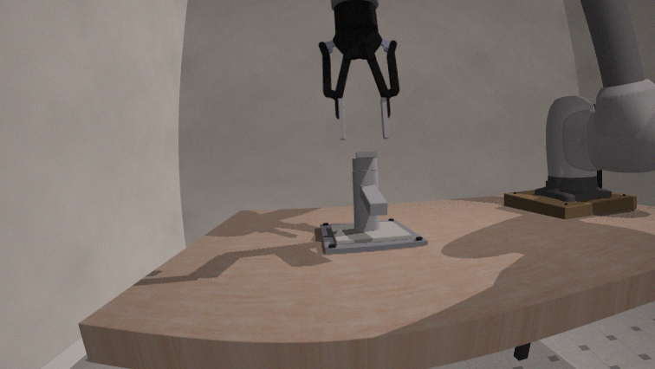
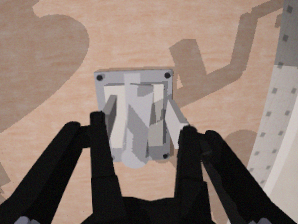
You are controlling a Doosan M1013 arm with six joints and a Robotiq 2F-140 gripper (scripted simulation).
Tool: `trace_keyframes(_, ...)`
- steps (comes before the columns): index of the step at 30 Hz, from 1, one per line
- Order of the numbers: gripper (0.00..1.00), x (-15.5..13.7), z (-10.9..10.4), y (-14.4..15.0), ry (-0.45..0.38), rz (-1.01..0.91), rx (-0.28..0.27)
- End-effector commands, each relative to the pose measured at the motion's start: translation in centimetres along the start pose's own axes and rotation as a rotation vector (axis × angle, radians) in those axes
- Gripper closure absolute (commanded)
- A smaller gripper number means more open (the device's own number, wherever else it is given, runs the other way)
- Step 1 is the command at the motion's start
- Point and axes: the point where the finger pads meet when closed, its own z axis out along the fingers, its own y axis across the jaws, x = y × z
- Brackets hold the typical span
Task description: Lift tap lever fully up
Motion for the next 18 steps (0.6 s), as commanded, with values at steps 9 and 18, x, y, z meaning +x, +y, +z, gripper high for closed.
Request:
trace_keyframes(9, 0.59, 0.05, 0.84, -0.14, -0.002, -0.001, 0.003)
trace_keyframes(18, 0.59, 0.05, 0.84, -0.14, -0.002, -0.001, 0.003)
